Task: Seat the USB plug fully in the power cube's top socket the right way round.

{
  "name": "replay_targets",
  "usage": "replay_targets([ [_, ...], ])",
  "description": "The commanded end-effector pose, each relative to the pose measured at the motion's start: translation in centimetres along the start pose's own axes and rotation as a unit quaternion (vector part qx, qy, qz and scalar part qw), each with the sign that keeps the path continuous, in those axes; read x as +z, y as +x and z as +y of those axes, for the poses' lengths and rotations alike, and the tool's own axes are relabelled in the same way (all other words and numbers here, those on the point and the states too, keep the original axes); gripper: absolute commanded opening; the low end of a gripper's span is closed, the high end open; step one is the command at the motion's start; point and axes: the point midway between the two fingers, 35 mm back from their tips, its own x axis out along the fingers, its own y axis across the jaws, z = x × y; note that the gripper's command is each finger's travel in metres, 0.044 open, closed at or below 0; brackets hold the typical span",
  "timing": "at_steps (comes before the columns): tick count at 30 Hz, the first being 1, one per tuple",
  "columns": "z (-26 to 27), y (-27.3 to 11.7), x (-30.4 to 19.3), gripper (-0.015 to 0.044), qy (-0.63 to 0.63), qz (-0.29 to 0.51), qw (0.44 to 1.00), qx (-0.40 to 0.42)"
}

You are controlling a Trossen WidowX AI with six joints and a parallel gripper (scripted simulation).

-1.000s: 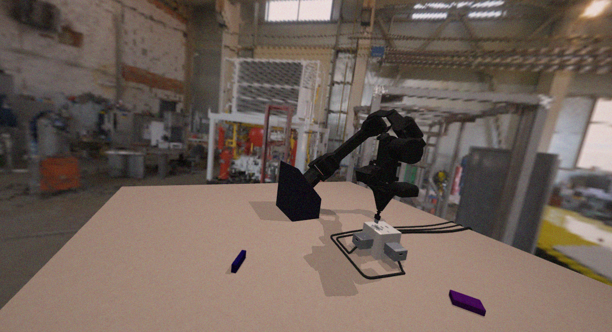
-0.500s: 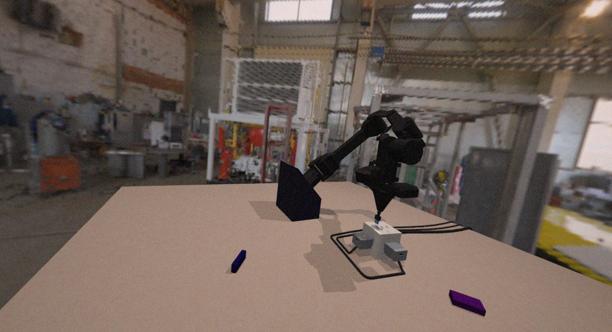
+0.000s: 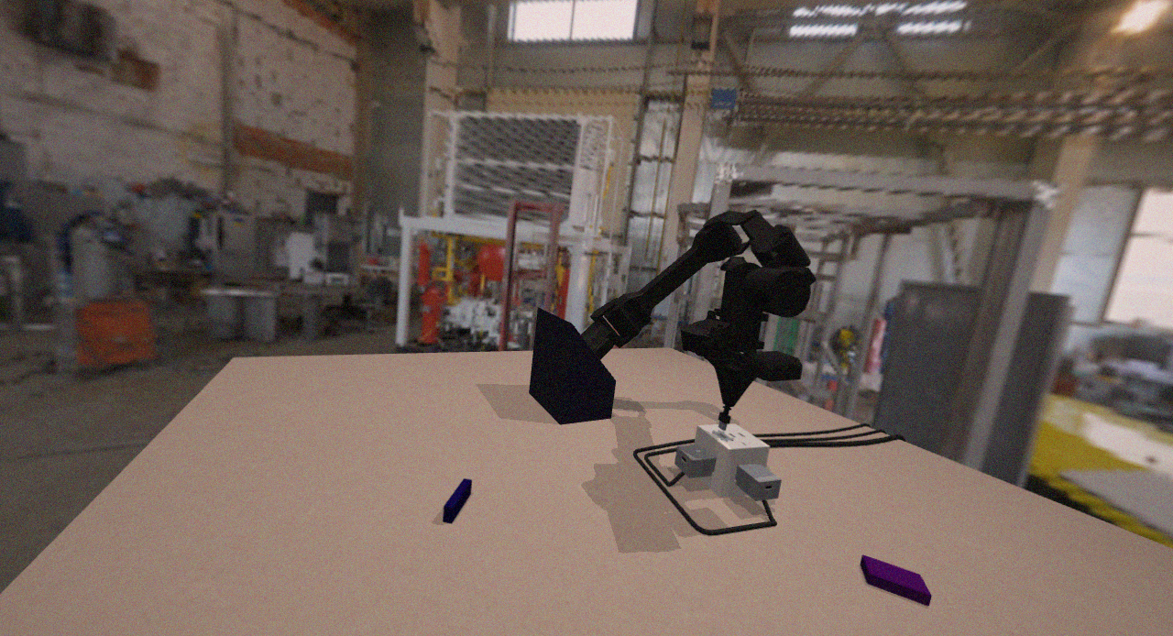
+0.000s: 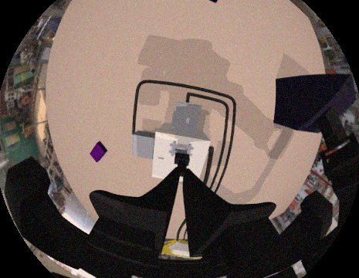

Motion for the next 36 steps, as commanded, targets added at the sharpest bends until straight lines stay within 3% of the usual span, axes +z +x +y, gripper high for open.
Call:
replay_targets([
  [1, 0.04, 0.10, -0.06, 0.0000, 0.003, 0.004, 1.000, 0.001],
  [36, 0.03, 0.52, -0.19, 0.0000, 0.011, 0.011, 1.000, 0.001],
])
